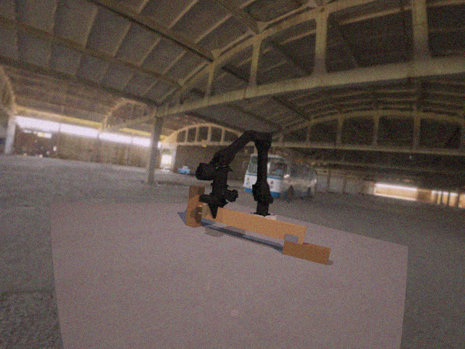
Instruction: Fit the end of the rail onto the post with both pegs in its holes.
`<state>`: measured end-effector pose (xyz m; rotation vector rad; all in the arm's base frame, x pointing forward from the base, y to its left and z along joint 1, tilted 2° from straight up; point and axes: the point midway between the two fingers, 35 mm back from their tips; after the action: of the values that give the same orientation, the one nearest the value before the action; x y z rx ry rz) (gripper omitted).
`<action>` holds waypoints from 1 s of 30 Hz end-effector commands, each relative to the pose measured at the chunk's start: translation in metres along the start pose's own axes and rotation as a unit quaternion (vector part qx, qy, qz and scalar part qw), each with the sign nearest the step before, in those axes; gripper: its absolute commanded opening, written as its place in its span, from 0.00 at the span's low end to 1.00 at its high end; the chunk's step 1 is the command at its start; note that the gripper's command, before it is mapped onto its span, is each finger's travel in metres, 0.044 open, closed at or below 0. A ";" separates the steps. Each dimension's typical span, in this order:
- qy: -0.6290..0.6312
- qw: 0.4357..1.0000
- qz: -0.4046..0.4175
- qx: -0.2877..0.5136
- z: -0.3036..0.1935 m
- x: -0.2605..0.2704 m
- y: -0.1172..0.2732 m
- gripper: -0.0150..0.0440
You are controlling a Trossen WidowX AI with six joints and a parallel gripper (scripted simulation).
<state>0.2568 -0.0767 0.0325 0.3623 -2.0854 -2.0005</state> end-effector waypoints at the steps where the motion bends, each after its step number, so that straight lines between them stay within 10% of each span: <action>1: 0.001 1.000 -0.004 0.003 -0.004 -0.003 0.002 0.25; 30: 0.001 1.000 -0.004 0.003 -0.012 0.000 0.002 0.25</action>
<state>0.2582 -0.0859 0.0329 0.3626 -2.0875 -2.0006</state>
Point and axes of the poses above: the point midway between the two fingers, 35 mm back from their tips, its own y axis back along the fingers, its own x axis across the jaws, z = x × y, and after that the axes turned 11 degrees about y, right-handed
